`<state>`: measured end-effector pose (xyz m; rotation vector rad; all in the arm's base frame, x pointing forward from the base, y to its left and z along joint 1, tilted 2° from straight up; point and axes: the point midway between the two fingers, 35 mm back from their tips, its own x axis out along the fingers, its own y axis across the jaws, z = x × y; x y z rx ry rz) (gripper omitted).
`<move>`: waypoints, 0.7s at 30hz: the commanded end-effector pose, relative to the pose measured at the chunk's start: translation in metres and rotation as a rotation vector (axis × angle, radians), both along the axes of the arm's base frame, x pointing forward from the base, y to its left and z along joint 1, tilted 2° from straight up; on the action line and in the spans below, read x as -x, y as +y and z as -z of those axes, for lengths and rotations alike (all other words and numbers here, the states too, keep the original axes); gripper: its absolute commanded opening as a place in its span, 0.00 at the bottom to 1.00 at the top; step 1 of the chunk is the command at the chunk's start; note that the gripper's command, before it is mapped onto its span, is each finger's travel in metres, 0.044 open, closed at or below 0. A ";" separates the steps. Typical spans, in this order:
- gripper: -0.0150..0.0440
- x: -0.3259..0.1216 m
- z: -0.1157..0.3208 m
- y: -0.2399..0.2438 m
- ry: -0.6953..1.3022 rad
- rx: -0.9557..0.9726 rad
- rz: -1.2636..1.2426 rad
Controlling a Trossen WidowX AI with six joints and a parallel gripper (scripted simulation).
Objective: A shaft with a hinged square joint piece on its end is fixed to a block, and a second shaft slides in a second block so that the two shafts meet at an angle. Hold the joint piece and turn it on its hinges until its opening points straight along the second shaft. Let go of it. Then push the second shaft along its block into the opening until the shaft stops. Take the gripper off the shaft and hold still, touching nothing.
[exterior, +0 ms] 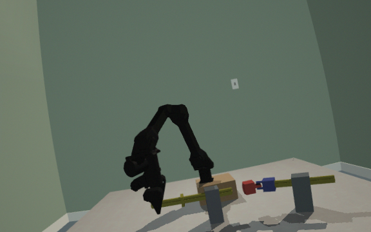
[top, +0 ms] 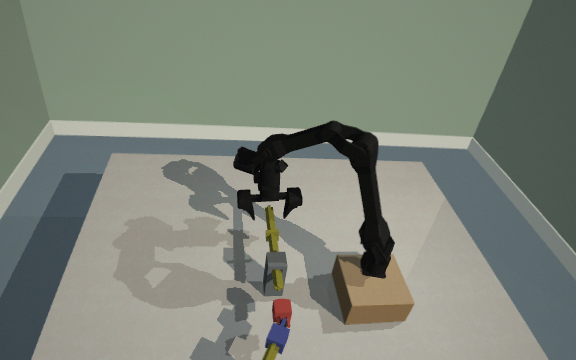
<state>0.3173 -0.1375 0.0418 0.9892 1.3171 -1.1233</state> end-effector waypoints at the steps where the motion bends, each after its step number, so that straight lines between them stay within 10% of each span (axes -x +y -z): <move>1: 1.00 0.003 0.009 0.000 0.011 0.001 0.005; 7: 1.00 0.004 0.016 0.000 0.011 0.001 0.005; 21: 0.43 0.004 0.016 0.000 0.011 0.001 0.005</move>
